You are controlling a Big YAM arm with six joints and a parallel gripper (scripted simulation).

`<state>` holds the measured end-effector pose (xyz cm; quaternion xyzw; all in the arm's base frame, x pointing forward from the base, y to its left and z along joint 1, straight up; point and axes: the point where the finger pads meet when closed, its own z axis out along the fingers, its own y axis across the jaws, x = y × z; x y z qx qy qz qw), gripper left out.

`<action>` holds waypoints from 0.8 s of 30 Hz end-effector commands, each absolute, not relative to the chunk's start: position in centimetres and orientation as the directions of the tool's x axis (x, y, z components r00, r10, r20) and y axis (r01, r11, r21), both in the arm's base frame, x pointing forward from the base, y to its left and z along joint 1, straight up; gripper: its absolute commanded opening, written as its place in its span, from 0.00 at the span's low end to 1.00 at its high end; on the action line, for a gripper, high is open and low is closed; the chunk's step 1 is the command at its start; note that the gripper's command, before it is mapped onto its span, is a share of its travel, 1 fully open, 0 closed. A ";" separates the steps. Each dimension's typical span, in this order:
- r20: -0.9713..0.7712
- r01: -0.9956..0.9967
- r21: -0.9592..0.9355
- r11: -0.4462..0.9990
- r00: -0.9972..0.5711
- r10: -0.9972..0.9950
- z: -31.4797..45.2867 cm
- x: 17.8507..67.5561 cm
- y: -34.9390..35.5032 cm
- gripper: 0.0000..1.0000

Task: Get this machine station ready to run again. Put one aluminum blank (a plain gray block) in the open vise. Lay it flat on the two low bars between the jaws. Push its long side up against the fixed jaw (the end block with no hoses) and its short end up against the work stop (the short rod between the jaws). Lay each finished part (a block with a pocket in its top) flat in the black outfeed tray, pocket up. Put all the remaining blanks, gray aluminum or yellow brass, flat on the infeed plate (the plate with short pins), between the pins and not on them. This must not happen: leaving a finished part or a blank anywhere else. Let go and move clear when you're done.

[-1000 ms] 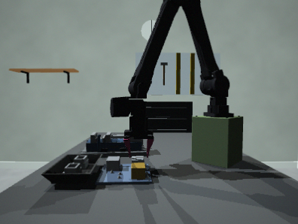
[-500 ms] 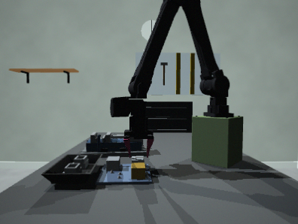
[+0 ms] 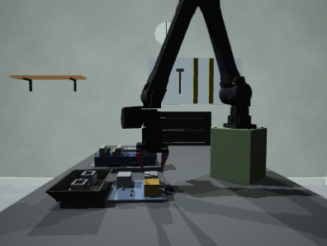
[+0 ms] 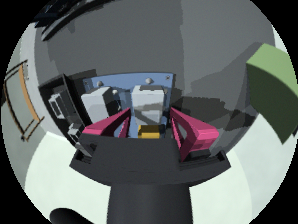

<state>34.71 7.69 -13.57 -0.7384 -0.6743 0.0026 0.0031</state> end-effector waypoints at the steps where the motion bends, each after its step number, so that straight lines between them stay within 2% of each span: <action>1: 0.006 0.995 0.023 -0.095 0.095 0.995 -12.9 36.2 8.2 0.64; 24: -0.004 0.996 -0.008 -0.094 0.094 0.996 -13.7 35.4 8.2 0.64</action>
